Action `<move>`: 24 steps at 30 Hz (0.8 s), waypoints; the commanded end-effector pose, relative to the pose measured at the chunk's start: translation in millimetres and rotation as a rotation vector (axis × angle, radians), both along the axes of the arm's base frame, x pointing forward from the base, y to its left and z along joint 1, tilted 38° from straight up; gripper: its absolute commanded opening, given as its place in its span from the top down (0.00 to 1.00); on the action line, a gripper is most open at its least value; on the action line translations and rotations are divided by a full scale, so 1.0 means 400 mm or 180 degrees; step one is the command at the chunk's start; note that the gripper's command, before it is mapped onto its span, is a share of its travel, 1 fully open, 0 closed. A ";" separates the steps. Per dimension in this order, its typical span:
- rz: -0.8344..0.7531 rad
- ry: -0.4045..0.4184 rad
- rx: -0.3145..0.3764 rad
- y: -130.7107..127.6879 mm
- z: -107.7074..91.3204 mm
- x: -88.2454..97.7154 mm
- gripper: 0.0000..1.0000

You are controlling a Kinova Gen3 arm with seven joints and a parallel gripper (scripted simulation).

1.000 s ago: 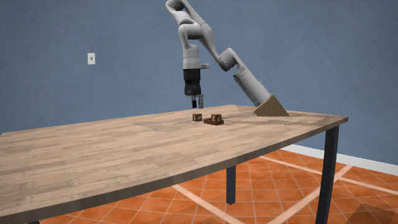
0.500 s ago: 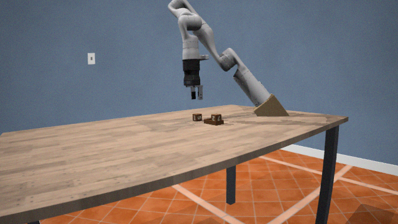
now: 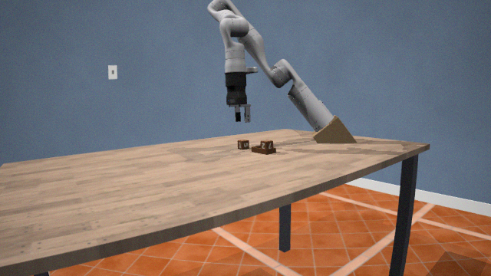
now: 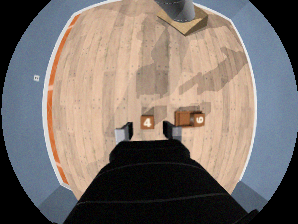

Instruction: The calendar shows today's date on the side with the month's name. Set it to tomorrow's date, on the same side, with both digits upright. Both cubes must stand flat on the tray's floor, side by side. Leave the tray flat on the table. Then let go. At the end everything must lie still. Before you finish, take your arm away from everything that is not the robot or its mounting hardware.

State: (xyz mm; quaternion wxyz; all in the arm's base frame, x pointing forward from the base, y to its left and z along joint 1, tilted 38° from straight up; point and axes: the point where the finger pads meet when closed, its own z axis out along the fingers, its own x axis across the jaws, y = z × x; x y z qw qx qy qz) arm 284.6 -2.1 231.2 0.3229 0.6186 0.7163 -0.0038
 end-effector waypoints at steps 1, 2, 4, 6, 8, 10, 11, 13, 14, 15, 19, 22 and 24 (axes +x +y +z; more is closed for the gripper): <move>0.0002 -0.0002 0.0002 0.001 0.001 0.000 0.00; 0.0002 -0.0002 0.0002 0.001 0.001 0.000 0.00; 0.0002 -0.0002 0.0002 0.001 0.001 0.000 0.00; 0.0002 -0.0002 0.0002 0.001 0.001 0.000 0.00; 0.0002 -0.0002 0.0002 0.001 0.001 0.000 0.00; 0.0002 -0.0002 0.0002 0.001 0.001 0.000 0.00; 0.0003 -0.0002 0.0001 0.001 0.001 0.000 0.00; 0.0009 0.0001 -0.0002 0.001 0.001 0.000 0.00; 0.0015 0.0004 -0.0006 0.001 0.000 0.000 0.00; 0.0023 0.0009 -0.0011 0.001 0.000 0.000 0.00; 0.0051 0.0023 -0.0026 0.000 0.000 0.000 0.00; 0.0120 0.0058 -0.0066 0.000 0.000 -0.001 0.00; 0.0187 0.0092 -0.0105 -0.001 -0.001 -0.002 0.00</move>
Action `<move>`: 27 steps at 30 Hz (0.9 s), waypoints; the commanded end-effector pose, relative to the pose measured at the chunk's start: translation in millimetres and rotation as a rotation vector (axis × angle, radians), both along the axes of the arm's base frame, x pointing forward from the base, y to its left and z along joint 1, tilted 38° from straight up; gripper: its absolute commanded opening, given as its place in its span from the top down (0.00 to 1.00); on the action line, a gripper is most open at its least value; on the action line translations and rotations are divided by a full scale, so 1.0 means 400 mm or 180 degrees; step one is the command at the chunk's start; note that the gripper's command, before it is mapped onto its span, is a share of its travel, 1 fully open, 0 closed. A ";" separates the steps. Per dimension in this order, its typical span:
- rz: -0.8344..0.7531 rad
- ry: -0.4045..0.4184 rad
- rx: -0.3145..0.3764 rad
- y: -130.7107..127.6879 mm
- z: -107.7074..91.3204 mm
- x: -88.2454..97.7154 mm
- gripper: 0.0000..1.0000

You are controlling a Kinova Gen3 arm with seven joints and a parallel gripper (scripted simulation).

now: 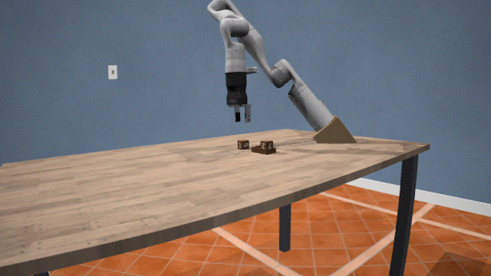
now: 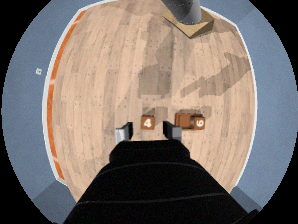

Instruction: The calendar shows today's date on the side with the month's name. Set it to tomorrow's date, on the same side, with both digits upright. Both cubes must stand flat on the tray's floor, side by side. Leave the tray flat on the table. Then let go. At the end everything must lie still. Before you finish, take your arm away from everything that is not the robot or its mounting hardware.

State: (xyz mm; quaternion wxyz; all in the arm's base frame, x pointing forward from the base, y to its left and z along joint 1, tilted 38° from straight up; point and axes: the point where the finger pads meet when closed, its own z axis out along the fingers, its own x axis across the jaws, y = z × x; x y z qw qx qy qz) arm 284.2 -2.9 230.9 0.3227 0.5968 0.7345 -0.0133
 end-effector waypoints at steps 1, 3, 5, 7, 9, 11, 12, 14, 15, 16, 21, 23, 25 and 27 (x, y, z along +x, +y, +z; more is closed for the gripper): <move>0.0076 0.0037 -0.0042 0.001 -0.001 -0.001 0.00; 0.0171 0.0085 -0.0097 0.000 -0.001 -0.002 0.00; 0.0284 0.0143 -0.0162 -0.002 -0.002 -0.002 0.00; 0.0415 0.0210 -0.0238 -0.003 -0.003 -0.003 0.00; 0.0562 0.0285 -0.0323 -0.004 -0.004 -0.004 0.00; 0.0562 0.0285 -0.0323 -0.004 -0.004 -0.004 0.00; 0.0642 0.0326 -0.0369 -0.005 -0.005 -0.005 0.00; 0.0812 0.0412 -0.0467 -0.007 -0.005 -0.005 0.00; 0.0901 0.0458 -0.0519 -0.007 -0.006 -0.005 0.00; 0.0994 0.0505 -0.0573 -0.008 -0.006 -0.006 0.00; 0.1489 0.0758 -0.0860 -0.011 -0.009 -0.006 0.00; 0.1696 0.0864 -0.0980 -0.012 -0.010 -0.005 0.00; 0.1905 0.0971 -0.1101 -0.013 -0.010 -0.004 0.00; 0.2009 0.1024 -0.1161 -0.013 -0.011 -0.004 0.00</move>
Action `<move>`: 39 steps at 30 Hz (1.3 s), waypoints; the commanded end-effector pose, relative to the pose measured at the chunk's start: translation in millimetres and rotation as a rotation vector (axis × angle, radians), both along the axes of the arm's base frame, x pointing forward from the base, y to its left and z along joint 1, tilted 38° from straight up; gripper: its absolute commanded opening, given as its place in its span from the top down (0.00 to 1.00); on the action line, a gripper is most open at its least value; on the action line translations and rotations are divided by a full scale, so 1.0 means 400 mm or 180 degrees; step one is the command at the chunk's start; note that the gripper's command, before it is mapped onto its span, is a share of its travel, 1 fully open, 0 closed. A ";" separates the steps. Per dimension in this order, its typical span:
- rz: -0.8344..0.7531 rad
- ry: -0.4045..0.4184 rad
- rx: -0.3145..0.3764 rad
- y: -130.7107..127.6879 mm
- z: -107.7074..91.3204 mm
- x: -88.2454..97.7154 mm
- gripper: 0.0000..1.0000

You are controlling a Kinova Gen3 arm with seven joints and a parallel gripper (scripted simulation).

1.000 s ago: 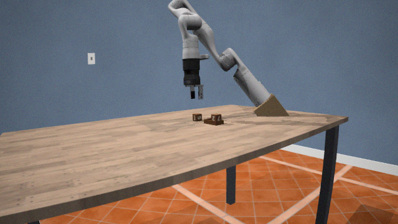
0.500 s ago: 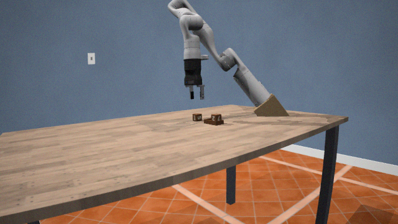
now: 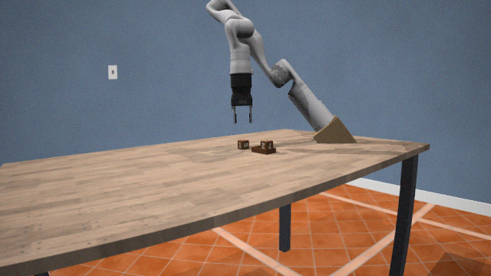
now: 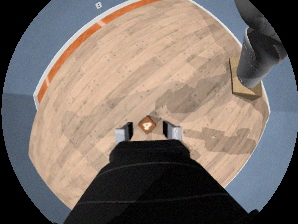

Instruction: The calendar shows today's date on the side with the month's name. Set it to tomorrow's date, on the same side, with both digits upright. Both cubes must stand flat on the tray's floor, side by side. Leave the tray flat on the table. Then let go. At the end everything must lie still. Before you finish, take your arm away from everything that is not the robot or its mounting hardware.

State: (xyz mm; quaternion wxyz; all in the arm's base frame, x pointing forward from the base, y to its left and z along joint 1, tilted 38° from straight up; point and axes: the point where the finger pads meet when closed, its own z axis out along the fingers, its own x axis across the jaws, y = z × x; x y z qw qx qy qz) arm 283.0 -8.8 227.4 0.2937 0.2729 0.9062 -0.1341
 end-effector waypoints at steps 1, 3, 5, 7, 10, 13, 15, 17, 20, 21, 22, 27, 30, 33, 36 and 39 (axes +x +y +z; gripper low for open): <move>0.0044 0.0023 -0.0028 0.002 -0.002 -0.001 0.00; 0.0249 0.0128 -0.0147 0.002 -0.003 0.000 0.00; 0.0450 0.0230 -0.0263 0.002 -0.004 0.001 0.00; 0.0642 0.0328 -0.0375 0.002 -0.005 0.003 0.00; 0.0911 0.0465 -0.0531 0.003 -0.006 0.005 0.00; 0.1149 0.0586 -0.0670 0.004 -0.007 0.007 0.00; 0.1288 0.0657 -0.0751 0.005 -0.008 0.008 0.00; 0.1351 0.0689 -0.0788 0.006 -0.009 0.008 0.00; 0.1464 0.0747 -0.0853 0.007 -0.009 0.009 0.00; 0.1514 0.0772 -0.0882 0.007 -0.010 0.010 0.00; 0.1559 0.0795 -0.0908 0.008 -0.010 0.010 0.00; 0.1717 0.0875 -0.1001 0.010 -0.011 0.012 0.00; 0.1763 0.0899 -0.1027 0.010 -0.012 0.012 0.00; 0.1782 0.0908 -0.1038 0.010 -0.012 0.012 0.00; 0.1784 0.0910 -0.1039 0.010 -0.012 0.012 0.00; 0.1785 0.0910 -0.1040 0.010 -0.012 0.012 0.10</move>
